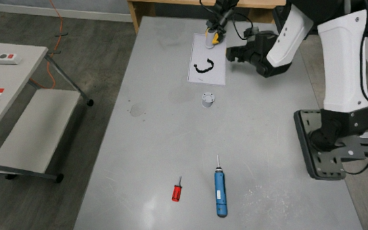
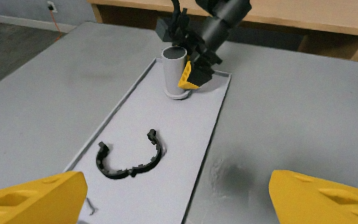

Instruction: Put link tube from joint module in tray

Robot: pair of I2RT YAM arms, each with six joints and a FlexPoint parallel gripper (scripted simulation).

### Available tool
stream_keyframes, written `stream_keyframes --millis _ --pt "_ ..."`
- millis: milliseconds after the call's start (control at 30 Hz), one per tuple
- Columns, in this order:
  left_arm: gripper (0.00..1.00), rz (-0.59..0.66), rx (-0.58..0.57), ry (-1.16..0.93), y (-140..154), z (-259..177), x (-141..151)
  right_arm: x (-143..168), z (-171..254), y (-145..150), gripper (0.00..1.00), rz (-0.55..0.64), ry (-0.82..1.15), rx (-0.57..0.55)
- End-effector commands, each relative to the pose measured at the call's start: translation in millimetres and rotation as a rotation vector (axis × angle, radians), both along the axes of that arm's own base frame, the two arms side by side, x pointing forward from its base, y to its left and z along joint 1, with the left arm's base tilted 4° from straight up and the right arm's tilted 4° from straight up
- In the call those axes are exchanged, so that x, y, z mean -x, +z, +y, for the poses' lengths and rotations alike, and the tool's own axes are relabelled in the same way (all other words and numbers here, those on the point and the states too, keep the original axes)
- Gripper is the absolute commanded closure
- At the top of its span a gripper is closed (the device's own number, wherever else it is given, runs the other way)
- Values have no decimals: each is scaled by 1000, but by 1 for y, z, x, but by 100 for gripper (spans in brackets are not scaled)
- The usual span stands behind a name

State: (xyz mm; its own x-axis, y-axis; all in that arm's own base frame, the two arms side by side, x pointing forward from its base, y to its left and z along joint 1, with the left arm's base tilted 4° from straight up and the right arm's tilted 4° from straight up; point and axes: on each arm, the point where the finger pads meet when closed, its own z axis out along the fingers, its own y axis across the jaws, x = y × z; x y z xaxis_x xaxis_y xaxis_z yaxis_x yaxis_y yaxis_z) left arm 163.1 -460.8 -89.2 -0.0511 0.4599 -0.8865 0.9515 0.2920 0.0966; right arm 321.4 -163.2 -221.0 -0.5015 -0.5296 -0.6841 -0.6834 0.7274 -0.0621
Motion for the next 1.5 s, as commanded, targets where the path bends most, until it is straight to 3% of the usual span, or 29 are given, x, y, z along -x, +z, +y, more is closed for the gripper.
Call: stream_keyframes --millis 0,100,200,233,567,700,967,1167,1467 --pt "0 -15 63 -1 17 -15 0 -8 2 -6 58 -30 6 -9" --pt "0 -15 63 -1 17 -15 0 -6 0 -6 58 -33 7 -5" --pt "0 -15 63 -1 17 -15 0 -3 -10 12 25 -51 8 3" --pt "0 -15 63 -1 17 -15 0 0 -12 16 23 -51 8 3" --pt "0 -15 63 -1 17 -15 0 32 -38 53 23 -38 7 13" --pt "0 -50 137 -54 48 -28 5 42 -42 62 23 4 -9 25" --pt "0 -72 205 -87 76 -39 10 42 -39 79 23 110 -43 94" --pt "0 -79 229 -97 93 -44 12 43 -25 110 23 210 -46 173" --pt "0 -82 219 -82 106 -47 12 34 -15 138 23 231 -29 244"
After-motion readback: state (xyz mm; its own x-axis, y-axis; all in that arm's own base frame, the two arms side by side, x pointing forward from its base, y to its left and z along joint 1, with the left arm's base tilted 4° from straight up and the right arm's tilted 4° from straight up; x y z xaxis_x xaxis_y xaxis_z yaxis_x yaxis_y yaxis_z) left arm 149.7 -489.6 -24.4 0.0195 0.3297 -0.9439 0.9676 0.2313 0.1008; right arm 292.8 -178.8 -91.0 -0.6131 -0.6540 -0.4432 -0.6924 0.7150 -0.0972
